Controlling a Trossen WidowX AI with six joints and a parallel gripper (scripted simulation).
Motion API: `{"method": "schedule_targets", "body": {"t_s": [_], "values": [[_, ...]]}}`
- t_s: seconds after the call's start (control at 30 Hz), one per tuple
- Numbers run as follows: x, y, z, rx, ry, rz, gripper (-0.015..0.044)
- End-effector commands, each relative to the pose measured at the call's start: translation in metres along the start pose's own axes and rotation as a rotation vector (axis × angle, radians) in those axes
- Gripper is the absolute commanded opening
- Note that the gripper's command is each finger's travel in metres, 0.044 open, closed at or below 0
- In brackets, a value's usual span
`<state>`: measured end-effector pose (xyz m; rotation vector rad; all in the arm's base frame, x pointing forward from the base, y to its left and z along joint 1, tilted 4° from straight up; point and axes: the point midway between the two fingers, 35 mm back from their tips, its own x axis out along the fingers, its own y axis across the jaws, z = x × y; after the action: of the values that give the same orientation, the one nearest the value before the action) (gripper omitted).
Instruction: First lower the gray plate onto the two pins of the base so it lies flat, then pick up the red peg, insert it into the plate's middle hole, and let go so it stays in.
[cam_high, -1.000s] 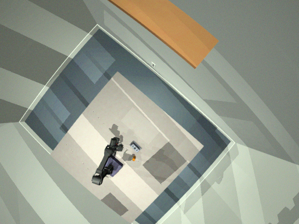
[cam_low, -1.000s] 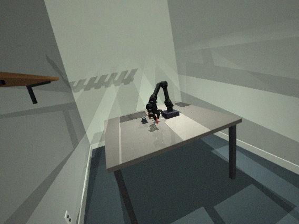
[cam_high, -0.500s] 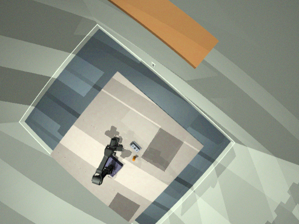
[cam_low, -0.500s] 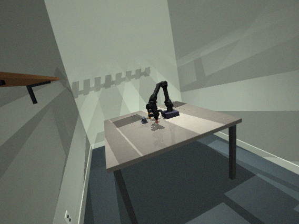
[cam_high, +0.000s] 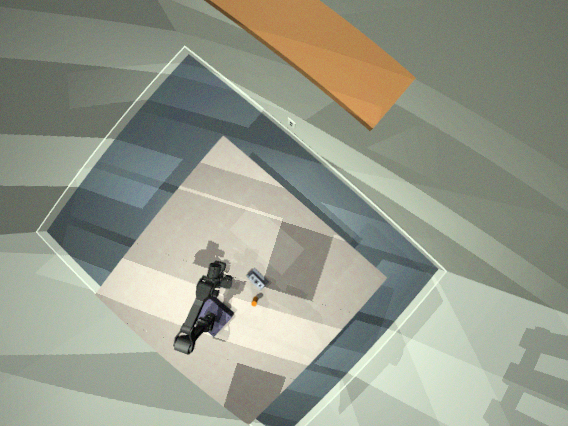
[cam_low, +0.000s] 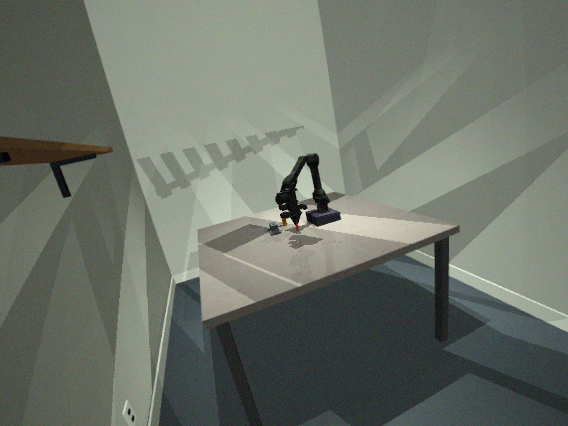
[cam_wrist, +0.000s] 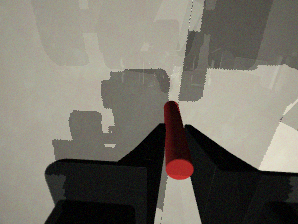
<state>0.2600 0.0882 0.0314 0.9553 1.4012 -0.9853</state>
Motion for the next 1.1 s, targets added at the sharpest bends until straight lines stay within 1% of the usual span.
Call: {"method": "schedule_targets", "body": {"t_s": [0.0,0.43,0.47,1.07], "values": [[-0.014,0.001,0.000,0.000,0.003,0.002,0.0000],[-0.055,0.004,0.000,0.000,0.002,0.003,0.0000],[-0.044,0.004,0.001,0.003,0.000,0.000,0.0000],[-0.047,0.019,0.046,-0.020,-0.019,0.013,0.0000]]}}
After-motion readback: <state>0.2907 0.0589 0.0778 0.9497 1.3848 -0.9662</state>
